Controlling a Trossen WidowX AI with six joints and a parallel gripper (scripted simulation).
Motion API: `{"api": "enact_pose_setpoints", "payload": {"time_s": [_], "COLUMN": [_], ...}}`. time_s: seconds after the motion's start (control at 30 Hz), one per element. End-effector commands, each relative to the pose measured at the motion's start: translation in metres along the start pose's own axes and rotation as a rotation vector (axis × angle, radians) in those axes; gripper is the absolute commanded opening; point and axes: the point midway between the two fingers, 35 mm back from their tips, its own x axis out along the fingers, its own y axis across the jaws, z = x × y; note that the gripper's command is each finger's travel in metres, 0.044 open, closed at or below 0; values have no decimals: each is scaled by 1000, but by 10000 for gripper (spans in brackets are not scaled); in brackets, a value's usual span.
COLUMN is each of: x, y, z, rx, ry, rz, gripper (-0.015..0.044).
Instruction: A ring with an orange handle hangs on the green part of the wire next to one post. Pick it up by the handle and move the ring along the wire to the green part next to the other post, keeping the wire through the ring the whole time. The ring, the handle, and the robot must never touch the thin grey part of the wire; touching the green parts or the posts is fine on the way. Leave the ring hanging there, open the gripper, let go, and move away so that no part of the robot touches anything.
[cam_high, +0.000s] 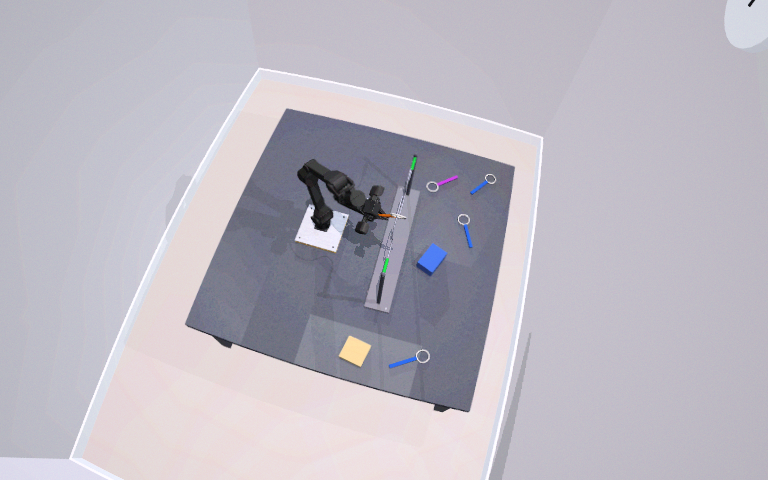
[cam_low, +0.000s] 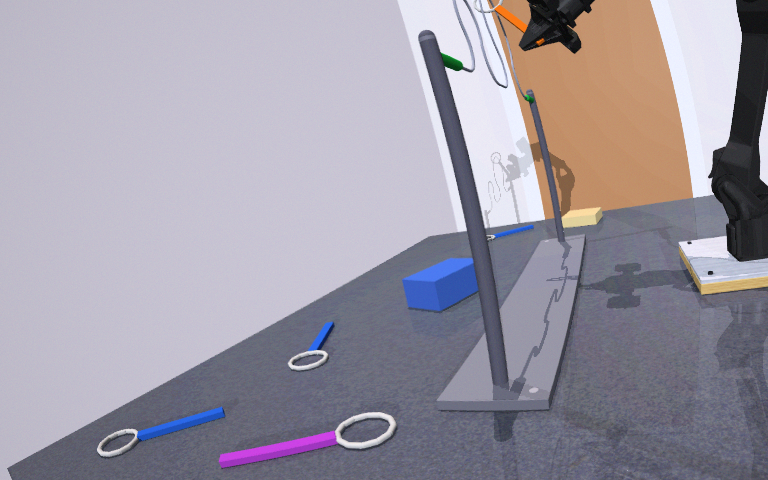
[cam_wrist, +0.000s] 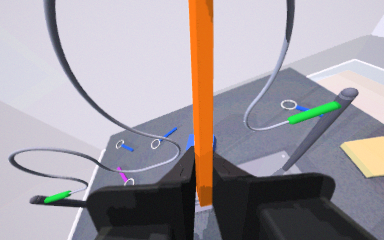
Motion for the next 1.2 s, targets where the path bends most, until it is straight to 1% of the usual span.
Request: {"api": "enact_pose_setpoints", "payload": {"time_s": [0.0, 1.17], "x": [-3, -3], "y": [1, -11], "z": [1, 3], "rx": [-44, -383], "ry": [-16, -67], "rz": [-20, -219], "gripper": [-150, -150]}}
